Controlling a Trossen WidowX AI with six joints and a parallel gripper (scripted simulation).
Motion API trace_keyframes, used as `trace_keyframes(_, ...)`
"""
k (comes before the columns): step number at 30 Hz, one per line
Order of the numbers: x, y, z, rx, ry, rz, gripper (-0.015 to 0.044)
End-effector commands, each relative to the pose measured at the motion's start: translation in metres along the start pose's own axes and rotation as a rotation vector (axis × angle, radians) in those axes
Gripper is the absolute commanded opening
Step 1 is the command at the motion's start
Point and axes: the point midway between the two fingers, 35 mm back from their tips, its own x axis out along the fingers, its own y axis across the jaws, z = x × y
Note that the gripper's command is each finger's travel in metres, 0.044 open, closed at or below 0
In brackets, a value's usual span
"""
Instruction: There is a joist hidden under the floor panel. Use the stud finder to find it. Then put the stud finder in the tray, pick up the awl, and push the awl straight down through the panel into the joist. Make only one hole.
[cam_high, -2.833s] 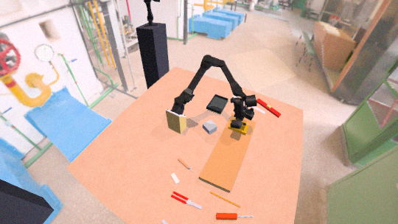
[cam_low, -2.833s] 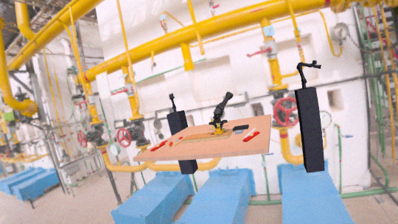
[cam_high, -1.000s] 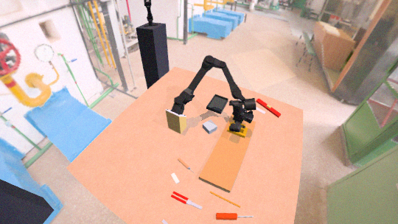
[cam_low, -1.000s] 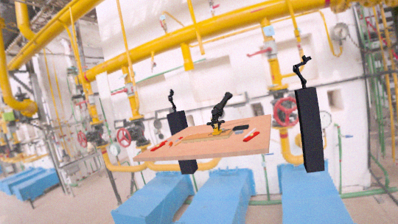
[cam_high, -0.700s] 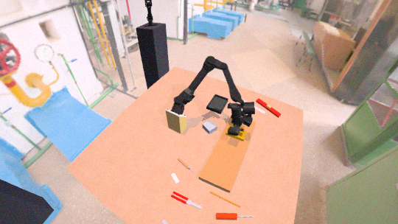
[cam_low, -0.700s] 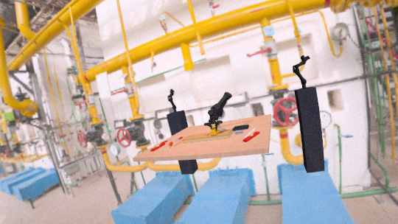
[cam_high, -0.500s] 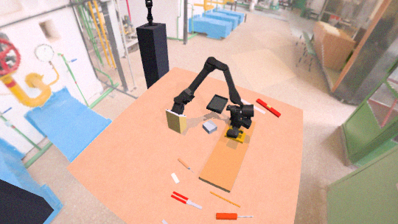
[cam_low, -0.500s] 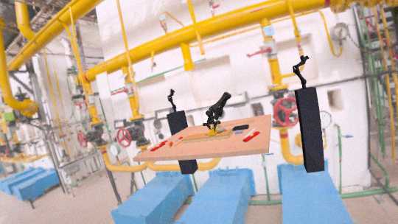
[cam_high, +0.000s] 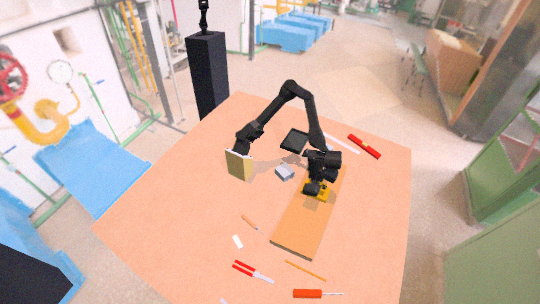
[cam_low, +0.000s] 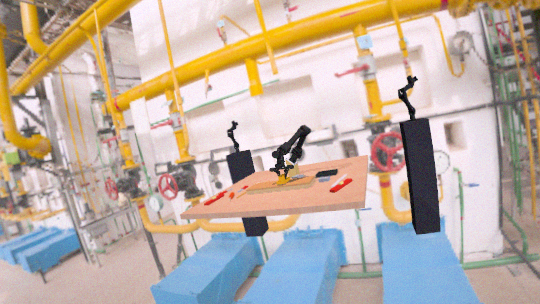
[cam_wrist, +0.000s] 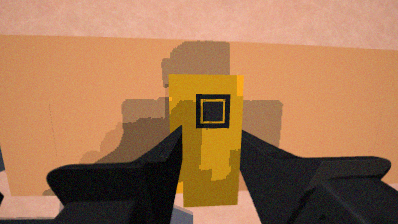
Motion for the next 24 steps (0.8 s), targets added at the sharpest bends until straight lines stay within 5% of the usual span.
trace_keyframes(1,0.000,-0.013,0.001,0.001,-0.001,-0.002,0.0000)
trace_keyframes(24,-0.001,-0.084,0.001,-0.001,-0.002,-0.006,0.0000)
